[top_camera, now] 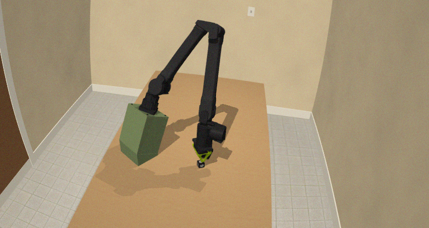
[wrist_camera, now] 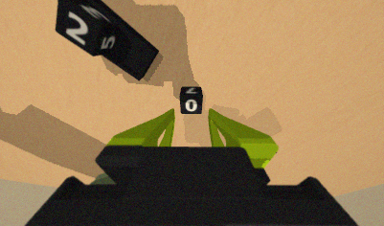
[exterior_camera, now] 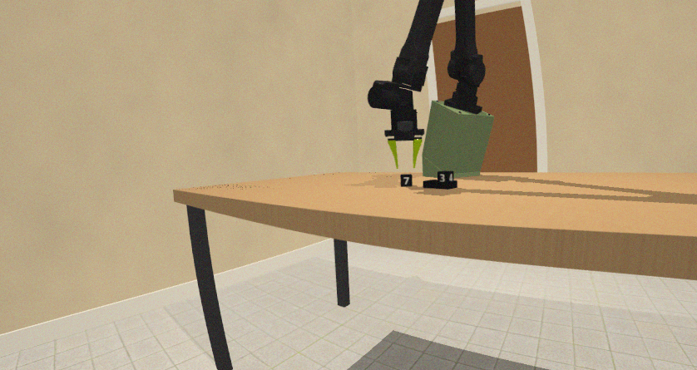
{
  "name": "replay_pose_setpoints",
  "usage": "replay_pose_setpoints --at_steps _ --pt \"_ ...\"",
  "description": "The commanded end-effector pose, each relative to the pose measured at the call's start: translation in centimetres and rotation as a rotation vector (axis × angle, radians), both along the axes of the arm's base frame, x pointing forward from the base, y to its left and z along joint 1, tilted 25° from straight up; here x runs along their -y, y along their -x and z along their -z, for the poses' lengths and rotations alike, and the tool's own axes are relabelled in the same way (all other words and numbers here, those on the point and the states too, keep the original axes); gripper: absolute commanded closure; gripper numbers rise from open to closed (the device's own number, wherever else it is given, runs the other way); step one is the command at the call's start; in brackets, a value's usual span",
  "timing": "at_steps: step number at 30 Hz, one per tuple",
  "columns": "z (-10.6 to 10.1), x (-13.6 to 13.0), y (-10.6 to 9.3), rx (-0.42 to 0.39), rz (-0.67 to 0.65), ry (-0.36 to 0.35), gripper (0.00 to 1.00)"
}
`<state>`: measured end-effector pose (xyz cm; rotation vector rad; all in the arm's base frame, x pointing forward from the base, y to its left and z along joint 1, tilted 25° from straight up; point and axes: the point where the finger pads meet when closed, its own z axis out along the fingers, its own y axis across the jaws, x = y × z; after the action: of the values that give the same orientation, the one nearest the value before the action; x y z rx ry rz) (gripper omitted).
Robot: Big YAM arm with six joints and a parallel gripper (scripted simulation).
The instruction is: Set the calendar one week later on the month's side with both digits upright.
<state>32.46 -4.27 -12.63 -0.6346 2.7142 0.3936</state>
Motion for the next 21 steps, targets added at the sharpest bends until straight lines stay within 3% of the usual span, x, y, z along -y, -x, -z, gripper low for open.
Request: replay_pose_setpoints --at_steps 1,21 --pt "0.34 -0.2 -1.1 0.013 -0.002 0.004 0.56" --pt "0.73 -0.43 -1.01 0.009 -0.005 0.003 0.56"
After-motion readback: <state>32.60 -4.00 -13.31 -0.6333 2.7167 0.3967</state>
